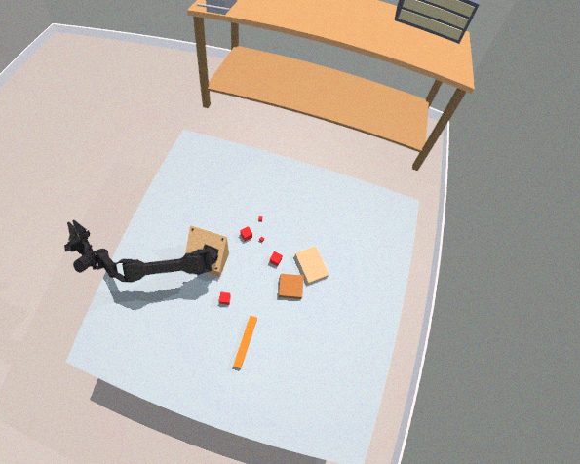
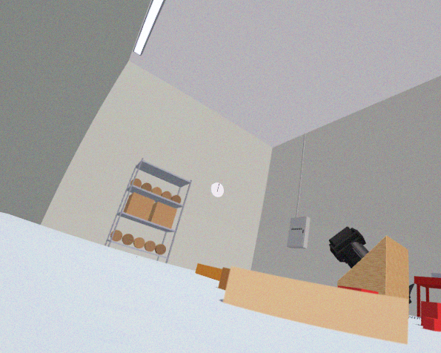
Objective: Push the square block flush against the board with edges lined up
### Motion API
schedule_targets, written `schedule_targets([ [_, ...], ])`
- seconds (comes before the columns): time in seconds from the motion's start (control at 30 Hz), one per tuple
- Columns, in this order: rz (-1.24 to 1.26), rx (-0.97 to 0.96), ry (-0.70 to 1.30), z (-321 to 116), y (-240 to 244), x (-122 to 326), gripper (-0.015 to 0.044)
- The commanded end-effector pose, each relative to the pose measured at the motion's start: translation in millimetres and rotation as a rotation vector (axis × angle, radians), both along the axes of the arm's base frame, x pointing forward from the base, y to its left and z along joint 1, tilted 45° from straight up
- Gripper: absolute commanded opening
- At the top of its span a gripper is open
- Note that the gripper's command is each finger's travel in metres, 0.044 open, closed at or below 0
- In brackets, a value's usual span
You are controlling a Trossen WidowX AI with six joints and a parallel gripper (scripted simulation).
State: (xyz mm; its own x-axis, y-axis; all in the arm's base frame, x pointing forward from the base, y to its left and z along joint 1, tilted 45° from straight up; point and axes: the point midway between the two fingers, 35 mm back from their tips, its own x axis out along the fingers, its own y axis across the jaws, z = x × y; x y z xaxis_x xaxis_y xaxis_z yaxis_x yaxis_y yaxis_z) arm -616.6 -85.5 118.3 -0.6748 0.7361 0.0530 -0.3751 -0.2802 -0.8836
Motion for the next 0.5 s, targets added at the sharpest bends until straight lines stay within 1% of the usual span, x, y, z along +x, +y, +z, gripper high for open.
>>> schedule_targets([
  [0.0, 0.000, 0.000, 0.000, 0.0, 0.0, 0.0, 0.0374],
  [0.17, 0.013, -0.001, 0.000, 3.2, -4.9, 0.6, 0.0242],
  [0.47, 0.098, -0.010, 0.002, 23.9, -37.4, 6.3, 0.0006],
])
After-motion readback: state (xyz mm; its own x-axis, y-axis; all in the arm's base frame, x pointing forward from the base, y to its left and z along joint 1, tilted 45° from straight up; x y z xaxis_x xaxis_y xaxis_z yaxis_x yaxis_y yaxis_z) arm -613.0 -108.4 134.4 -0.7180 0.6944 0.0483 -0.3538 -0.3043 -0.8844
